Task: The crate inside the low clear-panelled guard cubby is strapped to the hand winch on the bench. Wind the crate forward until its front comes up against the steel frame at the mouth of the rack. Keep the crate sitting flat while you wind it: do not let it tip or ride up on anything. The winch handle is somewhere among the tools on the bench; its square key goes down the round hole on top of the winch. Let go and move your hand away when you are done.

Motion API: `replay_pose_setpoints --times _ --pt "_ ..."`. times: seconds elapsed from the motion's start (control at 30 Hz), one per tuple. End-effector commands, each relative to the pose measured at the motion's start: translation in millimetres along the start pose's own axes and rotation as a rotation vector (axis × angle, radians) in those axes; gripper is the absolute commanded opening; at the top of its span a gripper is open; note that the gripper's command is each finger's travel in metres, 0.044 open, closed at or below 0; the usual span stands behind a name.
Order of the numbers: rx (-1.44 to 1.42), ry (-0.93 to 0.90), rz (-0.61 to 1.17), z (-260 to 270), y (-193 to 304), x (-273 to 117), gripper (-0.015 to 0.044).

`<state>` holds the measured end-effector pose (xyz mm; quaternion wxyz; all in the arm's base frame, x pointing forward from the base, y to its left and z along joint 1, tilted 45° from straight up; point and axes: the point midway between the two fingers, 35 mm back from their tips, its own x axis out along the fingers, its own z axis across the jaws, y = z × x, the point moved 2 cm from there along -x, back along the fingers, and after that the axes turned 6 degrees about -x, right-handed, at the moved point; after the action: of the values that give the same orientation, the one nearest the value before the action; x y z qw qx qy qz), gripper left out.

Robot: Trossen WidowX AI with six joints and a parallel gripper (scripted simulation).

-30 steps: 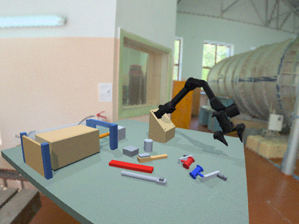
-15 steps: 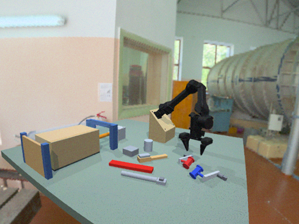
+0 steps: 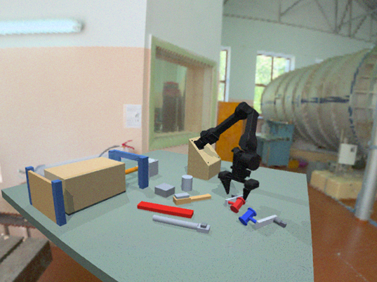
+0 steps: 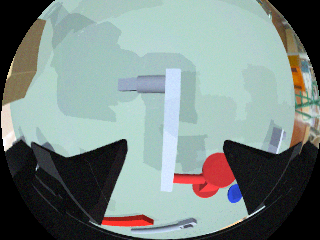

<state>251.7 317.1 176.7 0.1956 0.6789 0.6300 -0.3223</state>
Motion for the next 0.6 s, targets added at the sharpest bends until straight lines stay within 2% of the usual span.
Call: replay_pose_setpoints --times 0.0,0.57 --pt "0.006 -0.006 -0.001 5.3 -1.6 12.9 0.0440" --pt "0.004 -0.004 -0.003 5.1 -1.5 23.7 0.0427"
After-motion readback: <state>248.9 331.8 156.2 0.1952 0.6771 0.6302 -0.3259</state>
